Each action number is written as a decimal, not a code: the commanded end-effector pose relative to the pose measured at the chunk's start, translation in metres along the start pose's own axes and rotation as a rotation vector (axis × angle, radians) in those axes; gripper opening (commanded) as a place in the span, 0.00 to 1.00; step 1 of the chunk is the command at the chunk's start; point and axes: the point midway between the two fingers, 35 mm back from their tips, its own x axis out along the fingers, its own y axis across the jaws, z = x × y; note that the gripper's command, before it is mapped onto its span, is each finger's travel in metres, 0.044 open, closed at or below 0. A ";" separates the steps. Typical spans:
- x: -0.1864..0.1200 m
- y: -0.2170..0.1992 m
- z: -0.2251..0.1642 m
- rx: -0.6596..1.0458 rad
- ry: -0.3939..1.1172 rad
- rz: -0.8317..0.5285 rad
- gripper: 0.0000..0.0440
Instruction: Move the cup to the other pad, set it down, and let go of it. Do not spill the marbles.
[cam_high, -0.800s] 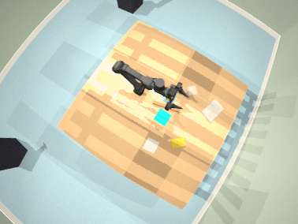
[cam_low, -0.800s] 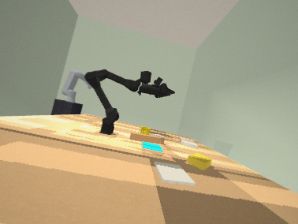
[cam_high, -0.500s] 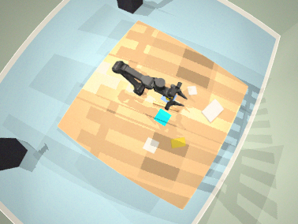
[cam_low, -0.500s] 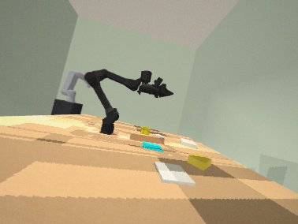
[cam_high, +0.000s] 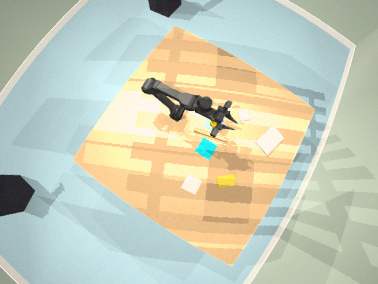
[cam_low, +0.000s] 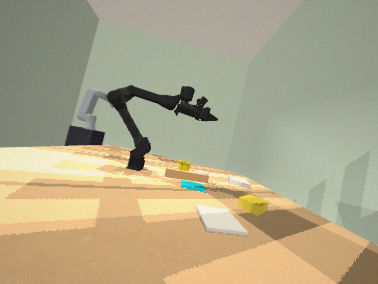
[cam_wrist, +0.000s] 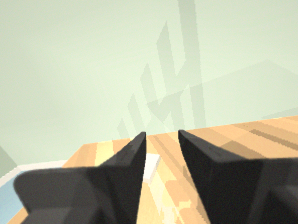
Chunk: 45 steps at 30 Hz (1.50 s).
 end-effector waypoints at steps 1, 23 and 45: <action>0.002 0.005 0.000 0.040 0.034 0.014 0.33; 0.006 0.033 -0.008 0.344 0.294 0.017 0.33; 0.003 0.059 -0.028 0.659 0.595 -0.105 0.36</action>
